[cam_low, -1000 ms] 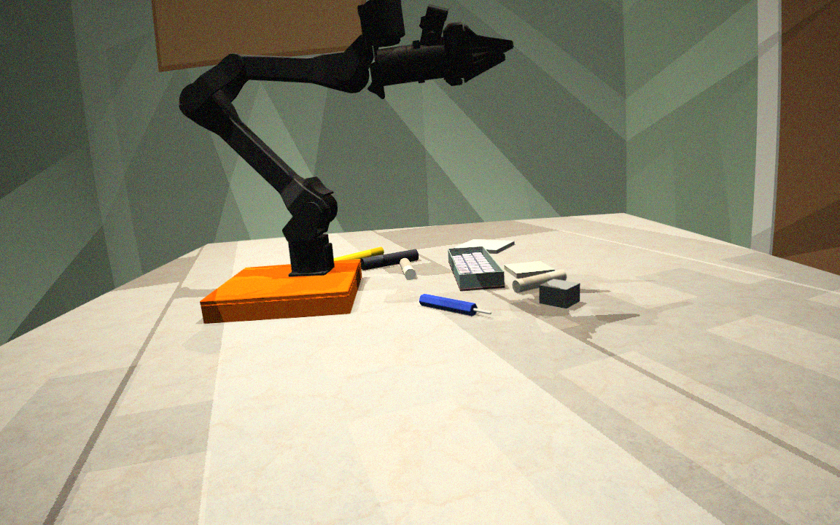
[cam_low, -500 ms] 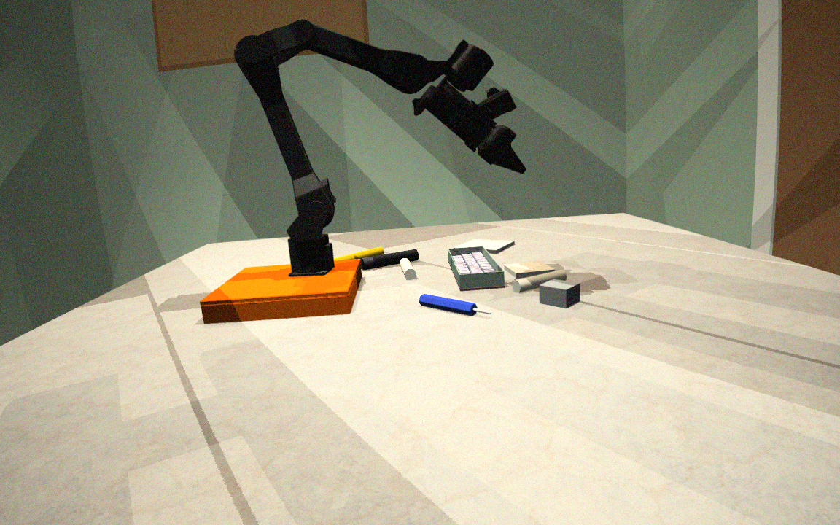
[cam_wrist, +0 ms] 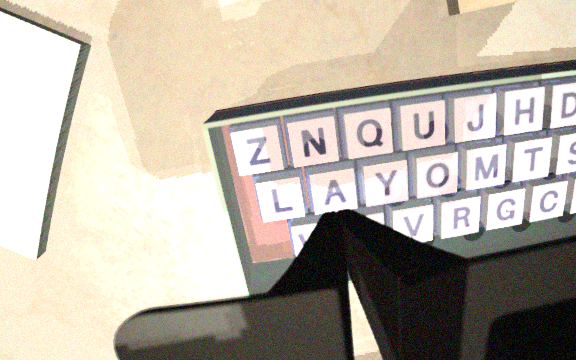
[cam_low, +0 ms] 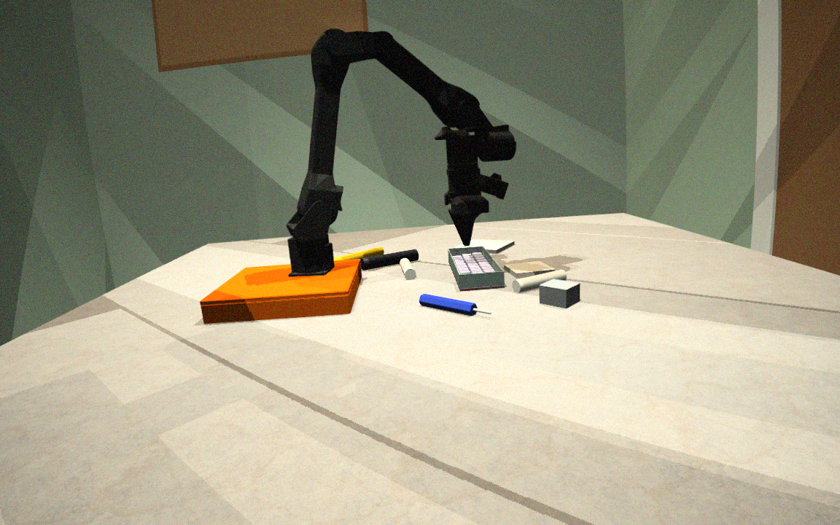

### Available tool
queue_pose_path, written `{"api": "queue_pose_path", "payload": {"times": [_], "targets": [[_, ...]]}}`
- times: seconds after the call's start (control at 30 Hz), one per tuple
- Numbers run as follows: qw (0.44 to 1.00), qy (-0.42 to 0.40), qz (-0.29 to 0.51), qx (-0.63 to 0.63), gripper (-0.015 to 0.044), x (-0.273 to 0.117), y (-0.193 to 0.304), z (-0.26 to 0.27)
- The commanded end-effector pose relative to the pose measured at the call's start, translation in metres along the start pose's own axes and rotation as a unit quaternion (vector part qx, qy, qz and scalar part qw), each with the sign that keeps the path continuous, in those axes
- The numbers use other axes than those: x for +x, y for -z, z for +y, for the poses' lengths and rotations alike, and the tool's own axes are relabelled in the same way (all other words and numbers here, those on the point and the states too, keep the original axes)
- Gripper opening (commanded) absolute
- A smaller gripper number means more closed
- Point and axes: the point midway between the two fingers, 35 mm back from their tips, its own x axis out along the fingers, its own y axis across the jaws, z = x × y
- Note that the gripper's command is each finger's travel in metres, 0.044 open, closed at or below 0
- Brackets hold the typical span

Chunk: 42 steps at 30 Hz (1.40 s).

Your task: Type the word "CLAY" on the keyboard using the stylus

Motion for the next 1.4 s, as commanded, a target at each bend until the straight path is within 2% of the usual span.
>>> {"api": "queue_pose_path", "payload": {"times": [0.0, 0.13, 0.33, 0.7, 0.9, 1.23, 1.37], "targets": [[1.000, 0.003, 0.001, 0.004, 0.0000, -0.003, -0.001, 0.001], [1.000, 0.003, 0.001, 0.004, 0.0000, -0.003, -0.002, -0.001], [1.000, 0.006, 0.001, 0.003, 0.0000, -0.003, -0.001, -0.068], [1.000, 0.006, 0.001, 0.003, 0.0000, -0.003, -0.001, -0.072], [1.000, 0.009, 0.001, 0.003, 0.0000, -0.004, -0.001, -0.138], [1.000, 0.009, 0.001, 0.003, 0.0000, -0.004, 0.001, -0.139], [1.000, 0.008, 0.002, 0.003, 0.0000, -0.003, 0.030, -0.113]]}}
